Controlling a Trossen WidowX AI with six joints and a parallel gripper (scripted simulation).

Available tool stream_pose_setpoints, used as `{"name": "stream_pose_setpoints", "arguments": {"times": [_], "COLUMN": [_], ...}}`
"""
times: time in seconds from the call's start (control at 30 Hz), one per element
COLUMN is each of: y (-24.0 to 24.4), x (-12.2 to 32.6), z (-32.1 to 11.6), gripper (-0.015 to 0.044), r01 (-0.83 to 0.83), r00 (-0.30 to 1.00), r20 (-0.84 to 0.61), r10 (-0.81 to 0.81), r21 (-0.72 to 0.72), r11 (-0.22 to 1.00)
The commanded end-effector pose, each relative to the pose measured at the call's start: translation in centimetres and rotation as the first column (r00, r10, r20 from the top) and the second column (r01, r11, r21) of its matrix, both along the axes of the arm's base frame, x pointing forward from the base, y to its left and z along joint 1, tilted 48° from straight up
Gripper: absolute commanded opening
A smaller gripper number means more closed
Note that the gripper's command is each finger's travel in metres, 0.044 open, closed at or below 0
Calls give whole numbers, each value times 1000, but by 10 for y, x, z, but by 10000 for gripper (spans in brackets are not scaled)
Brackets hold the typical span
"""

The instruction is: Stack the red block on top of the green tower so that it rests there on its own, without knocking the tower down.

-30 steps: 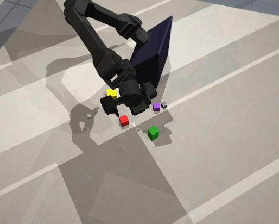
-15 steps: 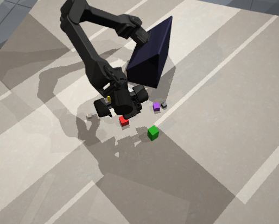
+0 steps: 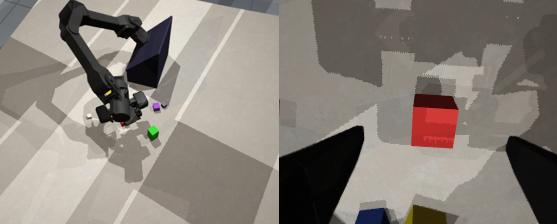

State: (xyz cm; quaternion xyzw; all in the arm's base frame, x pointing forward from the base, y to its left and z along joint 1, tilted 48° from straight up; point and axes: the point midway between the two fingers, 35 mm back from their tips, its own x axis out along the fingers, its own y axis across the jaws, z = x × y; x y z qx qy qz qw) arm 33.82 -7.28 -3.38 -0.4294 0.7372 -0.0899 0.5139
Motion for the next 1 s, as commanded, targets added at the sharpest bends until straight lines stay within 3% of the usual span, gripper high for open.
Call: {"name": "stream_pose_setpoints", "arguments": {"times": [0.0, 0.97], "y": [-6, -31], "x": [-2, -6], "z": [-4, -27], "gripper": [440, 440], "r01": [-2, -2], "r00": [1000, 1000], "r20": [-8, -9], "r10": [2, 2], "r21": [-5, -7], "r11": [1000, 1000]}}
